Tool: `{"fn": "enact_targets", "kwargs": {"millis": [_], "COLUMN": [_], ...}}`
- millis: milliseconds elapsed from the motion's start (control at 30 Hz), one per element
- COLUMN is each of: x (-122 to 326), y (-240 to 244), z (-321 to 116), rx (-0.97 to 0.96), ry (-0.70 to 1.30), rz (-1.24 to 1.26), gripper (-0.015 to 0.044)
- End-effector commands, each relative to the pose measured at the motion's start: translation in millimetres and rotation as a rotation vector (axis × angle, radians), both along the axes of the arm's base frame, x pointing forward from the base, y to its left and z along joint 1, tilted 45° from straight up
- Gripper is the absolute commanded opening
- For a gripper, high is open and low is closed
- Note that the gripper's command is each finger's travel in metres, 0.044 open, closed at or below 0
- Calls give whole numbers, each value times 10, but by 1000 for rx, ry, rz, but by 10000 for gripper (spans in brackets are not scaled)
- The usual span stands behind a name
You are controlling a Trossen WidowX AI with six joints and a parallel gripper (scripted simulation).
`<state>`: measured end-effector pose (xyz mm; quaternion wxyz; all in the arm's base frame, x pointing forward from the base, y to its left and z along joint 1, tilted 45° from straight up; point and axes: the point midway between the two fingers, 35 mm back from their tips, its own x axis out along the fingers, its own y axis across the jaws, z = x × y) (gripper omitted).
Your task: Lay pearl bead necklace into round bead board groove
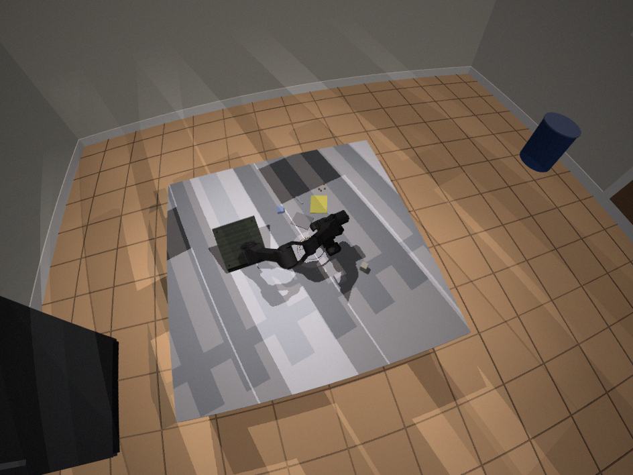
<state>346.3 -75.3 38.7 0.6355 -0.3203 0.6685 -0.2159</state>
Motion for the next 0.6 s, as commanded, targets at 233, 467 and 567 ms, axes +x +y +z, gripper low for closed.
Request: {"fn": "enact_targets", "kwargs": {"millis": [233,467,567], "x": [10,10,10], "y": [-29,-29,-27], "z": [-13,-13,-10], "rx": [1,1,1], "ry": [-4,-4,-4], "rz": [1,1,1], "gripper": [79,263,341]}}
